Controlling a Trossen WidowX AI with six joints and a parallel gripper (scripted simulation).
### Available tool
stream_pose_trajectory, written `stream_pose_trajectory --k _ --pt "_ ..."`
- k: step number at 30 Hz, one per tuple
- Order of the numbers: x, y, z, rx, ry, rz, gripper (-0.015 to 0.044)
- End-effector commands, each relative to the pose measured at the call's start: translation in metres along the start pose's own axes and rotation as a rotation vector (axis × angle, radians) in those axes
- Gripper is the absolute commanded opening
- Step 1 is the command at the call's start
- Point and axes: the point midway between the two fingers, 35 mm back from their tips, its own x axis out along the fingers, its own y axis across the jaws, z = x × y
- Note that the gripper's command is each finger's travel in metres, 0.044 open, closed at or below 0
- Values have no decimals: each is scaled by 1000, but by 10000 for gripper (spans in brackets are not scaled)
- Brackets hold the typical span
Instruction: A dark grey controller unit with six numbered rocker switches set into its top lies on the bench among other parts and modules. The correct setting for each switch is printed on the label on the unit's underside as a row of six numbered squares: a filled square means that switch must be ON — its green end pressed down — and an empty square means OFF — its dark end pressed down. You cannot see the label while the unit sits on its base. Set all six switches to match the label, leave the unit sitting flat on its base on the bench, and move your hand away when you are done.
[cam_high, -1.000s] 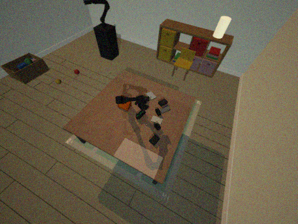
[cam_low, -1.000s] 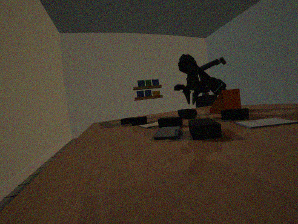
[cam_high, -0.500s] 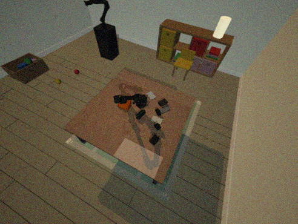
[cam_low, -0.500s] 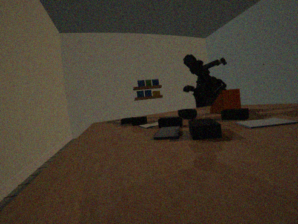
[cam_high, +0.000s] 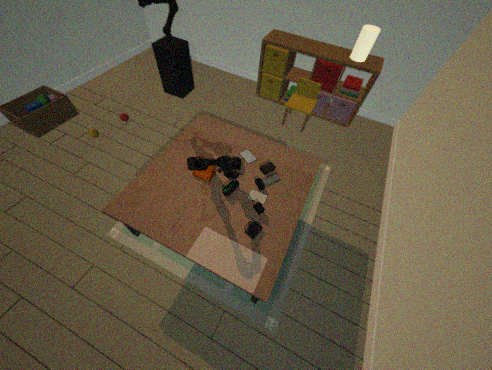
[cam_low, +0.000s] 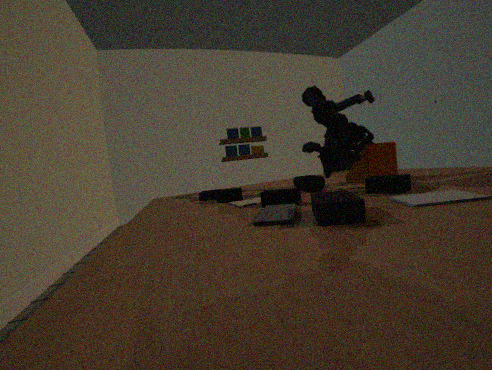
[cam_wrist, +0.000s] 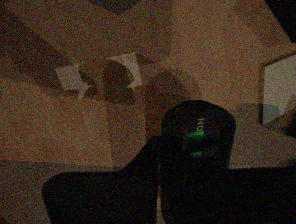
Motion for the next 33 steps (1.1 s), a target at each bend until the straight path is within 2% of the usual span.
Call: stream_pose_trajectory --k 1,17,33 --pt "8 4 0 -13 8 4 0" --pt "31 13 -3 -13 12 3 0" --pt "33 9 -3 -13 13 2 0"
